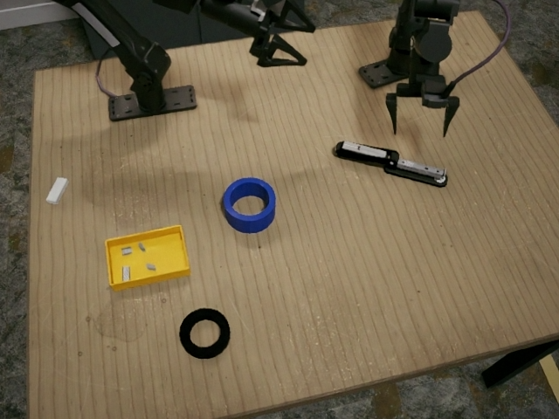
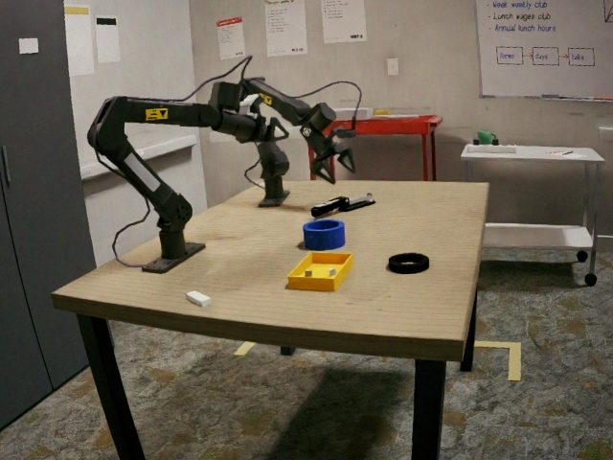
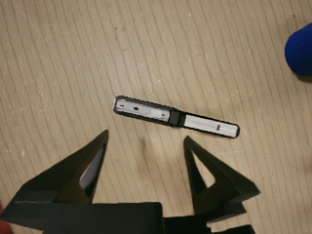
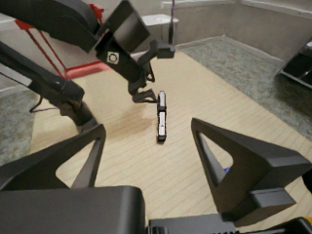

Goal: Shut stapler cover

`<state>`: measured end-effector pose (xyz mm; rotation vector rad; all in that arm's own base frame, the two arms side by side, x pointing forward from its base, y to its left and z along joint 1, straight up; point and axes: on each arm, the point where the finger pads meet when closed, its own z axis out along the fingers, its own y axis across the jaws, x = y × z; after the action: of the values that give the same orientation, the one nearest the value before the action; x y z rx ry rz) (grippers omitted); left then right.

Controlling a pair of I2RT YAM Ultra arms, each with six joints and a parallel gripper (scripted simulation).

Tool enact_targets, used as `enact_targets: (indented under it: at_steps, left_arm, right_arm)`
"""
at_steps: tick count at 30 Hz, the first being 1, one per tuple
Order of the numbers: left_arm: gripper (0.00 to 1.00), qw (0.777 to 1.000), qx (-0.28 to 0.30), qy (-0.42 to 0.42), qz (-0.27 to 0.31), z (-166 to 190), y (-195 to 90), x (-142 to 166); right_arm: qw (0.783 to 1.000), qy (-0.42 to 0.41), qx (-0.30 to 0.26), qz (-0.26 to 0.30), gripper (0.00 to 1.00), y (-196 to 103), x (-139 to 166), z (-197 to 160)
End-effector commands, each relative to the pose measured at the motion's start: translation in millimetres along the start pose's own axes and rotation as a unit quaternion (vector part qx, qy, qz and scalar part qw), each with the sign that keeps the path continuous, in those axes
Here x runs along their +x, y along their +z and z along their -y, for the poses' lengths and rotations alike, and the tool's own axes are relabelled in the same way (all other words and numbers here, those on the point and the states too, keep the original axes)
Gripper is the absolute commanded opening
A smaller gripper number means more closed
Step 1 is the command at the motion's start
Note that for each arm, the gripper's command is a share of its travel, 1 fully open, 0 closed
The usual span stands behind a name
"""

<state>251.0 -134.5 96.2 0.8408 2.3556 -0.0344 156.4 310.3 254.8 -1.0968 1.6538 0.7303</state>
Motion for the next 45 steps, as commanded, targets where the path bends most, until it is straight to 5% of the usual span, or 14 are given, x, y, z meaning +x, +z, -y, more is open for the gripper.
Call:
enact_targets:
  at_steps: [1,8,14,26,37,41,45]
  left_arm:
    - [1.0,1.0,-0.002,0.0,0.025,-2.2,-5.4,-10.8]
    - [1.0,1.0,0.005,0.006,0.018,1.1,-3.4,-5.4]
    - [1.0,0.997,0.038,0.052,0.032,34.9,-12.1,-7.1]
    - [1.0,0.989,0.083,0.113,0.052,79.6,-21.2,-13.2]
    - [1.0,0.989,0.084,0.114,0.052,80.6,-21.5,-13.3]
    - [0.55,0.985,0.068,0.16,0.018,75.1,-21.4,-3.0]
    - [0.5,0.96,0.053,0.268,-0.057,75.2,-18.0,5.5]
  right_arm:
    - [1.0,-0.001,-0.005,0.03,1.0,-8.1,-17.0,-4.1]
    - [0.999,0.002,-0.009,0.034,1.0,-8.2,-19.1,-5.3]
    - [1.0,0.003,-0.011,-0.015,1.0,-29.1,13.2,-6.5]
    - [1.0,0.001,-0.007,0.006,1.0,-77.3,22.6,-8.0]
    - [1.0,-0.001,-0.004,0.027,1.0,-84.7,14.4,-7.3]
    - [1.0,-0.001,-0.004,0.027,1.0,-84.7,14.4,-7.3]
    - [1.0,0.0,-0.004,0.024,1.0,-83.4,14.0,-7.5]
